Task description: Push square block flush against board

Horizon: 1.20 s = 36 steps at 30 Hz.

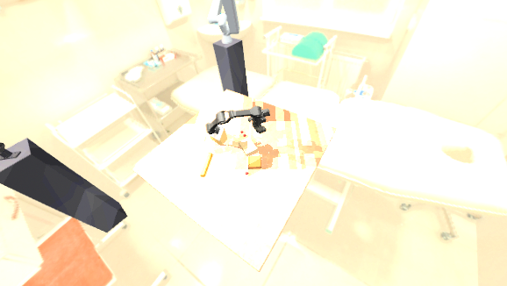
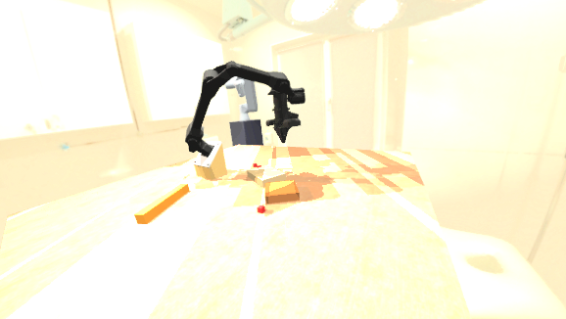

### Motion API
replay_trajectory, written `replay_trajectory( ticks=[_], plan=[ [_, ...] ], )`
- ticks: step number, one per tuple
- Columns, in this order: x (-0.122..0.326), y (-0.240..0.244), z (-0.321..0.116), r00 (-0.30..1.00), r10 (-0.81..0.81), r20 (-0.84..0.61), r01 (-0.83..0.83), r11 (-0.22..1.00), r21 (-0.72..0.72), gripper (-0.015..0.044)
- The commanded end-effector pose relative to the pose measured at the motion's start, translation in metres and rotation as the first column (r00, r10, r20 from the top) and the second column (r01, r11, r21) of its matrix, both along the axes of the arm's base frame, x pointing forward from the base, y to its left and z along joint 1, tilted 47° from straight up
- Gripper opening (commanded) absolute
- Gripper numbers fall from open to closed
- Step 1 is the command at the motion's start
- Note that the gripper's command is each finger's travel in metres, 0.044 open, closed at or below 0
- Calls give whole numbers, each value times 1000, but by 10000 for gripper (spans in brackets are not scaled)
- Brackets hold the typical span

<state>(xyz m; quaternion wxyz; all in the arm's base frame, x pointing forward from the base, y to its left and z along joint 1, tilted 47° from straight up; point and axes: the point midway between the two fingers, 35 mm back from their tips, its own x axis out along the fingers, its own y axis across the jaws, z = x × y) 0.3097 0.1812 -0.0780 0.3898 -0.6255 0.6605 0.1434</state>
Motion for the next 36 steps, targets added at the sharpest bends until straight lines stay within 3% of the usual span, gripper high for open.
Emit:
replay_trajectory(
  ticks=[1, 9, 19, 36],
  plan=[
    [-1, 0, 0, 1000, -7, 1, 7, 1000, 2, 0],
    [-2, -1, -1, 1000, -16, 16, 16, 1000, 3, 0],
    [-25, -12, -15, 937, -249, 245, 241, 968, 63, 0],
    [-69, -38, -33, 593, -589, 549, 539, 797, 272, 0]
  ],
)
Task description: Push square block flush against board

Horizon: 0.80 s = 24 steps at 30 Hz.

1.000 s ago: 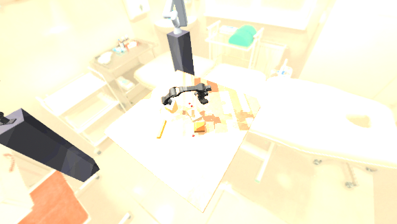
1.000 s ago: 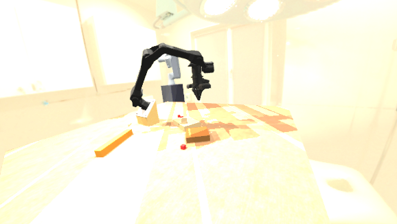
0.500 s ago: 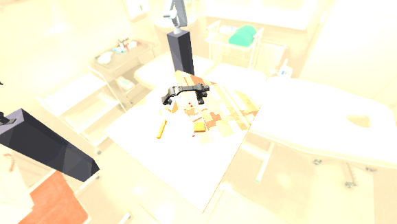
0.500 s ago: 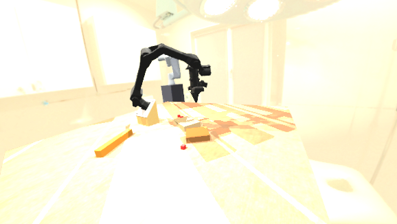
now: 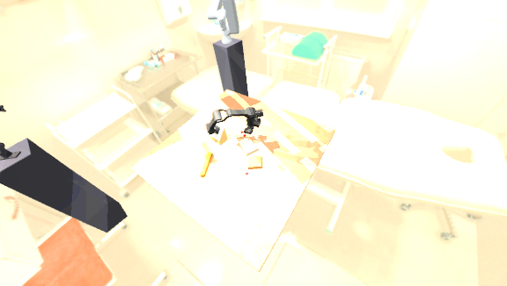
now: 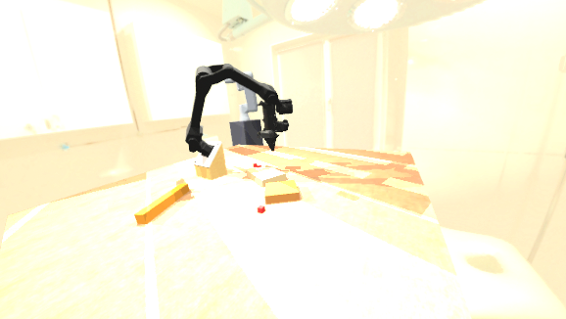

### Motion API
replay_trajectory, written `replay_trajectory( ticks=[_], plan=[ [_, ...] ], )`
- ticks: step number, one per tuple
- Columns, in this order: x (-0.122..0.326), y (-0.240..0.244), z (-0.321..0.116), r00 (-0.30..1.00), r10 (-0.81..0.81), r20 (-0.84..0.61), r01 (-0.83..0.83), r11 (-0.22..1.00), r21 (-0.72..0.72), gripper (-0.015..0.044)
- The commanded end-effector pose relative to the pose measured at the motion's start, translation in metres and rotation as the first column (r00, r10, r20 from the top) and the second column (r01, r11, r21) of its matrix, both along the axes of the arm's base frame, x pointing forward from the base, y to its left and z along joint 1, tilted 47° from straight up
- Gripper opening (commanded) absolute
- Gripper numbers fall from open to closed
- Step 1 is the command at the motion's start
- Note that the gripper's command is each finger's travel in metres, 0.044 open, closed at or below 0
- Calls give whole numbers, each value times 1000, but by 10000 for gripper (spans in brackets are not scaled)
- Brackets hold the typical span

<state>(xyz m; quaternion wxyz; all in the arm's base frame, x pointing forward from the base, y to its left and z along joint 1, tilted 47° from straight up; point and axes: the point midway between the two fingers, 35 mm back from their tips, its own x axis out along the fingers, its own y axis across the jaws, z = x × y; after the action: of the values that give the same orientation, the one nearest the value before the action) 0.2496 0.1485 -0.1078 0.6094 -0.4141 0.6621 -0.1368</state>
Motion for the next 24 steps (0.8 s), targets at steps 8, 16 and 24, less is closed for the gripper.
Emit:
replay_trajectory(
  ticks=[8, 16, 24],
  plan=[
    [-30, -21, -9, 930, -266, 256, 257, 964, 67, 0],
    [-52, -37, -13, 796, -439, 417, 415, 897, 152, 0],
    [-59, -43, -14, 742, -487, 461, 457, 870, 184, 0]
  ],
)
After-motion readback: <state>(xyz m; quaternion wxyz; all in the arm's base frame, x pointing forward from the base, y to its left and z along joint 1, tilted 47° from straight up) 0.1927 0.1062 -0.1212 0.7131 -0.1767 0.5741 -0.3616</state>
